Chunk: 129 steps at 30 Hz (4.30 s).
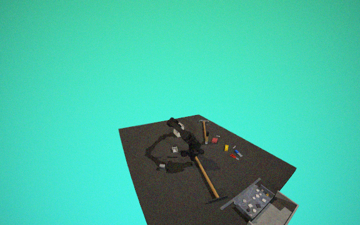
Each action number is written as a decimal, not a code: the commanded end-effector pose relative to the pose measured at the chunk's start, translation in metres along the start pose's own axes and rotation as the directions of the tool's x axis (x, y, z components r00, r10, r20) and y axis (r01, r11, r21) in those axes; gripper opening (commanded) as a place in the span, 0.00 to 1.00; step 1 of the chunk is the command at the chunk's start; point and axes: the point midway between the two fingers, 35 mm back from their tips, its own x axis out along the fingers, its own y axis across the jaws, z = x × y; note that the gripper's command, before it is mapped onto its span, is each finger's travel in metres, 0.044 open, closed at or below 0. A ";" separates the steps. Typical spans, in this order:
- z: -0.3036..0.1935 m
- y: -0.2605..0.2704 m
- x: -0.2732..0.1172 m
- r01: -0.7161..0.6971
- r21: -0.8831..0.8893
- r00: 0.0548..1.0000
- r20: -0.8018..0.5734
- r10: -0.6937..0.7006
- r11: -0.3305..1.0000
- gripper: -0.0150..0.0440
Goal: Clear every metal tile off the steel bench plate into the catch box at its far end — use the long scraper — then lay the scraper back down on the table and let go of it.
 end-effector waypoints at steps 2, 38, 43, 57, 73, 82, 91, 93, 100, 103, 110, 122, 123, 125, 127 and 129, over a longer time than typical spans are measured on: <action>-0.005 0.000 0.014 -0.002 0.003 1.000 -0.005 0.002 1.000 0.25; -0.009 0.023 0.032 -0.003 0.017 1.000 -0.007 0.003 1.000 0.25; -0.009 0.028 0.032 -0.003 0.017 1.000 -0.007 0.003 1.000 0.25; -0.008 0.042 0.032 -0.004 0.018 1.000 -0.008 0.004 1.000 0.25; -0.008 0.058 0.032 -0.005 0.018 1.000 -0.008 0.005 1.000 0.25; -0.008 0.067 0.032 -0.005 0.018 1.000 -0.008 0.005 1.000 0.25; -0.005 0.063 0.022 -0.001 0.022 1.000 -0.005 0.001 1.000 0.25; -0.003 0.063 0.015 -0.001 0.022 1.000 -0.005 0.002 1.000 0.25; 0.002 0.063 -0.009 -0.002 0.023 1.000 -0.006 0.002 1.000 0.25; 0.004 0.063 -0.020 -0.002 0.022 1.000 -0.006 0.003 1.000 0.25; 0.005 0.063 -0.028 -0.002 0.022 1.000 -0.006 0.002 1.000 0.25; 0.004 0.064 -0.026 -0.005 0.018 1.000 -0.007 0.005 1.000 0.25; 0.004 0.064 -0.026 -0.005 0.018 1.000 -0.007 0.005 1.000 0.25; 0.004 0.064 -0.026 -0.005 0.018 1.000 -0.007 0.005 1.000 0.25; 0.004 0.064 -0.026 -0.005 0.019 1.000 -0.007 0.005 1.000 0.25; 0.004 0.064 -0.026 -0.005 0.019 1.000 -0.007 0.005 1.000 0.25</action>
